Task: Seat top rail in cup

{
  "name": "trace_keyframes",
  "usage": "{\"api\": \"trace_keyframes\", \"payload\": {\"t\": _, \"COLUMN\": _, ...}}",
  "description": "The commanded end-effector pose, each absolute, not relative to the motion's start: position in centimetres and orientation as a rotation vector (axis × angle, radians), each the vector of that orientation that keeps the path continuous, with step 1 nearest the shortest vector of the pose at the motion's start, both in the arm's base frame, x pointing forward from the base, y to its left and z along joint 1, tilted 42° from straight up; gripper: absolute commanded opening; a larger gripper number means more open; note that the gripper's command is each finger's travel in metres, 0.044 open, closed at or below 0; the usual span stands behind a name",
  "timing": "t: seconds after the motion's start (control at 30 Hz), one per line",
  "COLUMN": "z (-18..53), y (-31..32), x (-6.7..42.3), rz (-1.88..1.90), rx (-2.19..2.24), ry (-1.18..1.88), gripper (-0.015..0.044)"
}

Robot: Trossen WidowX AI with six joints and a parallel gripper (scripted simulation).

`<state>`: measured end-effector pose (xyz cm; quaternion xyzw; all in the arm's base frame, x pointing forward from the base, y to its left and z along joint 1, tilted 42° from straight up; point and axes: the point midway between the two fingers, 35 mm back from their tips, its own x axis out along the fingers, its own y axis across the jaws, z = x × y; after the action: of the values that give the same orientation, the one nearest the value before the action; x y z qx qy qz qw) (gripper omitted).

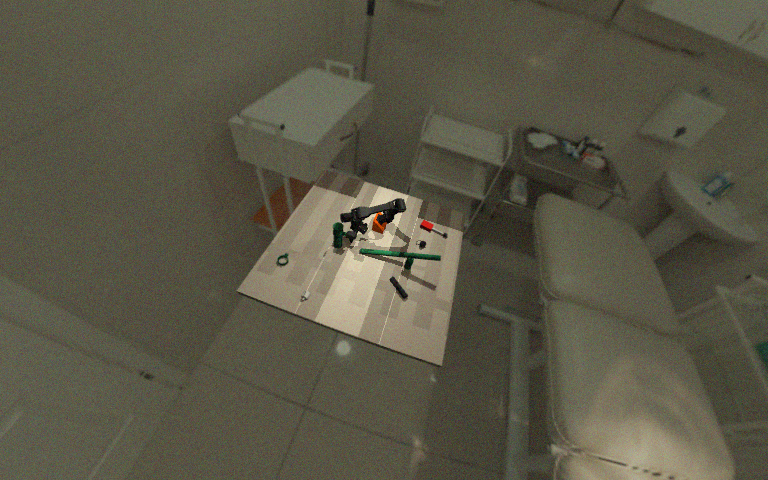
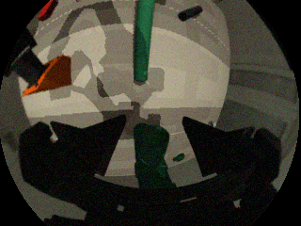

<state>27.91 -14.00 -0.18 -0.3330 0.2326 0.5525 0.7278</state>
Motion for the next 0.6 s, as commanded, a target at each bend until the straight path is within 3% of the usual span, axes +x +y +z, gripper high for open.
{"api": "trace_keyframes", "payload": {"t": 0.0, "z": 2.3, "y": -14.0, "x": 28.0, "rz": 1.207, "rx": -0.744, "ry": 0.516, "gripper": 0.044}}
{"api": "trace_keyframes", "payload": {"t": 0.27, "z": 3.1, "y": -14.0, "x": 27.9, "rz": 1.179, "rx": -0.694, "ry": 0.542, "gripper": 0.044}}
{"api": "trace_keyframes", "payload": {"t": 0.57, "z": 11.6, "y": -13.0, "x": 27.0, "rz": 0.768, "rx": 0.036, "ry": 0.822, "gripper": 0.044}}
